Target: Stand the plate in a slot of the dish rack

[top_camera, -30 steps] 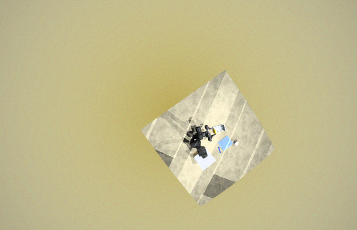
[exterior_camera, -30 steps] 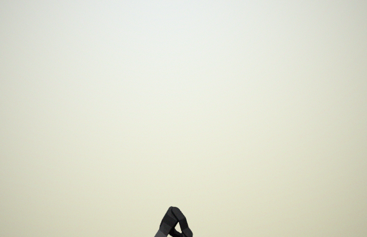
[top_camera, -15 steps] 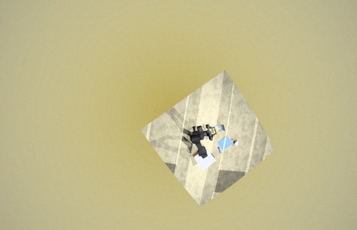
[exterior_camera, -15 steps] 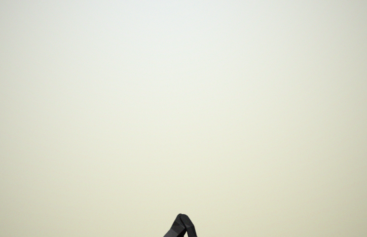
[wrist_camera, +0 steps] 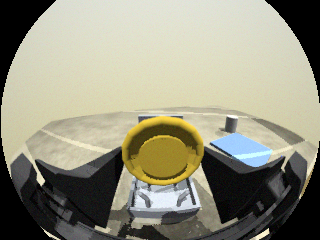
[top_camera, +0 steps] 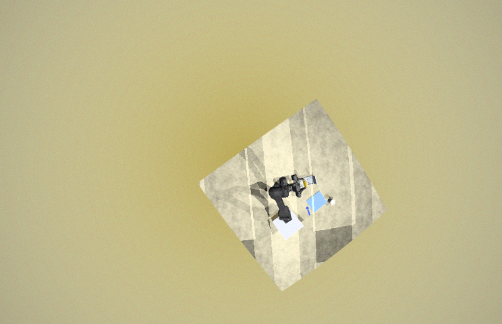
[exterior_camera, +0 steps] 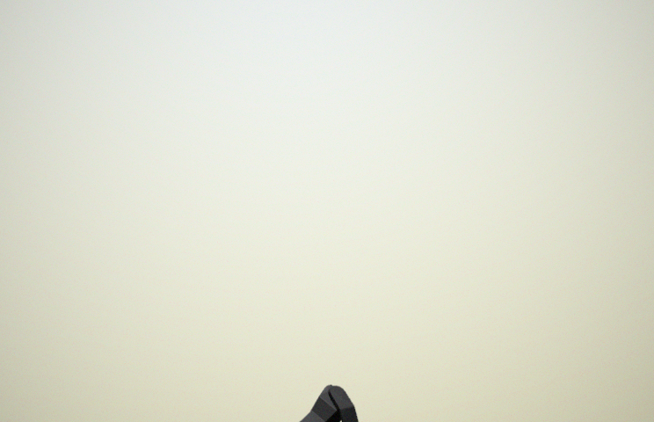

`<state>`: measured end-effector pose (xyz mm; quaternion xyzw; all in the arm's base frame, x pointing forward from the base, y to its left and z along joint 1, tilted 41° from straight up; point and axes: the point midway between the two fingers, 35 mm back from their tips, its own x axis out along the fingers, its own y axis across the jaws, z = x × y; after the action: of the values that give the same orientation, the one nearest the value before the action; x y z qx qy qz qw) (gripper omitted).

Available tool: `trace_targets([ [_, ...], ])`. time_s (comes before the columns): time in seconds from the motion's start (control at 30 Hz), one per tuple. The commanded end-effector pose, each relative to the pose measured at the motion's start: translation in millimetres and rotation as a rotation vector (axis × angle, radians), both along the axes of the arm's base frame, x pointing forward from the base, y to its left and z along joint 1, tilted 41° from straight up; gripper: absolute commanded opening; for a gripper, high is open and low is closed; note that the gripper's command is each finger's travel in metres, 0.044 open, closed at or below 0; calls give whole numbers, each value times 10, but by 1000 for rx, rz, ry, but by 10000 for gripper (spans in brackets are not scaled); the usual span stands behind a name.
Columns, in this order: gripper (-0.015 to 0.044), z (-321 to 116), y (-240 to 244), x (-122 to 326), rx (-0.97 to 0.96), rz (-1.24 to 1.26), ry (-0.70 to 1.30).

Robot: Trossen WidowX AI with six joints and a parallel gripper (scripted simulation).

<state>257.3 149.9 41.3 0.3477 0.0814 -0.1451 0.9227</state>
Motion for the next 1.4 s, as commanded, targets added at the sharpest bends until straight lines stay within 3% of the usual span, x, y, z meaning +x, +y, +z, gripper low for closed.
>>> trace_targets([
  [0.0,0,-118,92,8,0,1,1],
  [0.5,0,-117,95,2,-1,11,9],
  [1.0,394,-125,96,2,-1,9,9],
  [1.23,400,-113,90,6,-1,9,9],
  [1.37,400,123,-49,69,1,5,16],
])
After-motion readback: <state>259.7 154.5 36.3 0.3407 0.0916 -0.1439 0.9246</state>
